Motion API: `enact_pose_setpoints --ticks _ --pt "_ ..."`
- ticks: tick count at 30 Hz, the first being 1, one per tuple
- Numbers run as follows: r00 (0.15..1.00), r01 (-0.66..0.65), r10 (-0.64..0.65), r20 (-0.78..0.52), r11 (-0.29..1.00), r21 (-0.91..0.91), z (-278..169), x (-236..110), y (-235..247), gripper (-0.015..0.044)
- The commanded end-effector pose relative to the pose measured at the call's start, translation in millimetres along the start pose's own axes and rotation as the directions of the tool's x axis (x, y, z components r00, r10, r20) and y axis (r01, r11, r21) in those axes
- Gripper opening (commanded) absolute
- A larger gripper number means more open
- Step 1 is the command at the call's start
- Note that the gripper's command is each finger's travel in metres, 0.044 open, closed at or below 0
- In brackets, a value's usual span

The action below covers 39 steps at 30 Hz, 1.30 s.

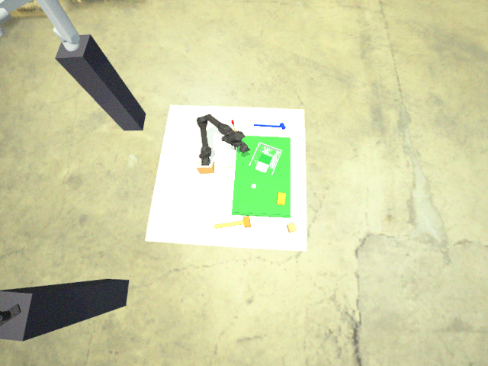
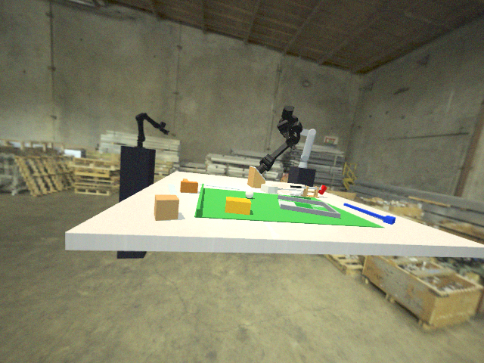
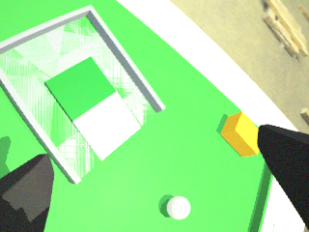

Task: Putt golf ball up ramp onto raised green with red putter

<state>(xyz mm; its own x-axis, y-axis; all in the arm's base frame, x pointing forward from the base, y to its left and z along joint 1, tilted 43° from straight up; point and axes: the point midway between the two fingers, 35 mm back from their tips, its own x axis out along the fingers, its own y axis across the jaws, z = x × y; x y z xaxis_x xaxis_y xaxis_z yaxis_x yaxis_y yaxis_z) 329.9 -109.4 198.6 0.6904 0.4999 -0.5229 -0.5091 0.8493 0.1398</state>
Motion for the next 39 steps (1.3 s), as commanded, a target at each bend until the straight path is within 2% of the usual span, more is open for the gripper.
enact_pose_setpoints --ticks 1,4,8,14,21,39 --pt "0.98 -0.195 0.187 -0.061 0.965 -0.175 -8 38 53 0.044" --pt "0.934 -0.358 0.336 -0.125 0.878 -0.316 -18 63 99 0.044" --pt "0.832 -0.548 0.51 -0.219 0.69 -0.473 -36 83 161 0.044" --pt "0.676 -0.691 0.66 -0.327 0.412 -0.594 -55 84 240 0.044" --pt "0.671 -0.694 0.664 -0.331 0.404 -0.597 -58 85 239 0.044" --pt "0.671 -0.693 0.665 -0.329 0.404 -0.597 -81 118 261 0.044"
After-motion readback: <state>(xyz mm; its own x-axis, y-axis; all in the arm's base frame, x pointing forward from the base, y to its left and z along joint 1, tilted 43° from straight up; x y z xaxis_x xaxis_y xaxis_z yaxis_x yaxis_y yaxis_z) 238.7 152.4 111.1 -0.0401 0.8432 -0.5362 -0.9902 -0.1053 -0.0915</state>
